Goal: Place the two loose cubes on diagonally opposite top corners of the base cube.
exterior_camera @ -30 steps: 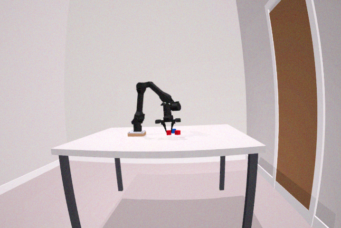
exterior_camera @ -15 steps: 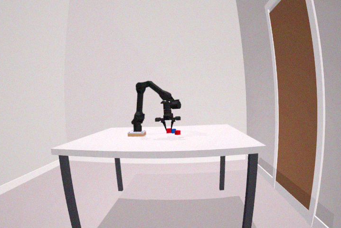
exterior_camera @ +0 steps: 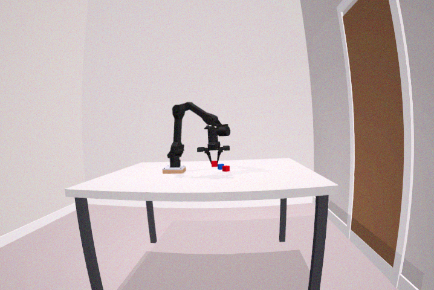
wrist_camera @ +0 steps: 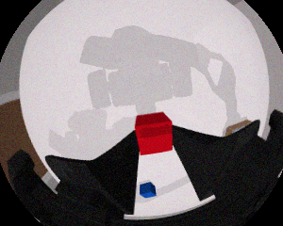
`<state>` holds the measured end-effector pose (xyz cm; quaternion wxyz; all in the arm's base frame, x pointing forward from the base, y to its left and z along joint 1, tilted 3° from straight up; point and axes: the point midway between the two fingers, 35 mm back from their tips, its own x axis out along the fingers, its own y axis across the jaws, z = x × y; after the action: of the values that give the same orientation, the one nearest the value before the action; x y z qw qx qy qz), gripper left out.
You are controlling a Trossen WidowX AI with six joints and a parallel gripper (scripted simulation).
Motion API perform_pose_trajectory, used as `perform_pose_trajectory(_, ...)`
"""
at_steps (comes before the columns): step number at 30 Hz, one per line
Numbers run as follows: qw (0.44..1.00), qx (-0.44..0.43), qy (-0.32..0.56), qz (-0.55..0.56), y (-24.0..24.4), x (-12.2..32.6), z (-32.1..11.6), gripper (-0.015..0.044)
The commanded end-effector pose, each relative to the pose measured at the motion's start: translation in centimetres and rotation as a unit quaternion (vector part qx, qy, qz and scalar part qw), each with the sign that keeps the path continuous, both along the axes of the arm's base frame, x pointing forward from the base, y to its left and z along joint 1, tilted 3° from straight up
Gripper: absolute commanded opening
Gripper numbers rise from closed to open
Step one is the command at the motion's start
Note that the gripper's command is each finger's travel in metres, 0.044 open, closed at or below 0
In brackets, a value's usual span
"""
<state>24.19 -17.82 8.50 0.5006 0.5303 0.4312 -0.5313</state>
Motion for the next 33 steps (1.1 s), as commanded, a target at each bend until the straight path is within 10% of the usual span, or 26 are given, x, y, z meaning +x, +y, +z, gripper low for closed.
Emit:
perform_pose_trajectory(1, 1.000, -0.002, -0.003, -0.002, -0.1, 0.1, 0.6, 0.0105)
perform_pose_trajectory(33, 1.000, 0.004, 0.003, -0.005, 0.4, -0.5, 3.7, 0.0105)
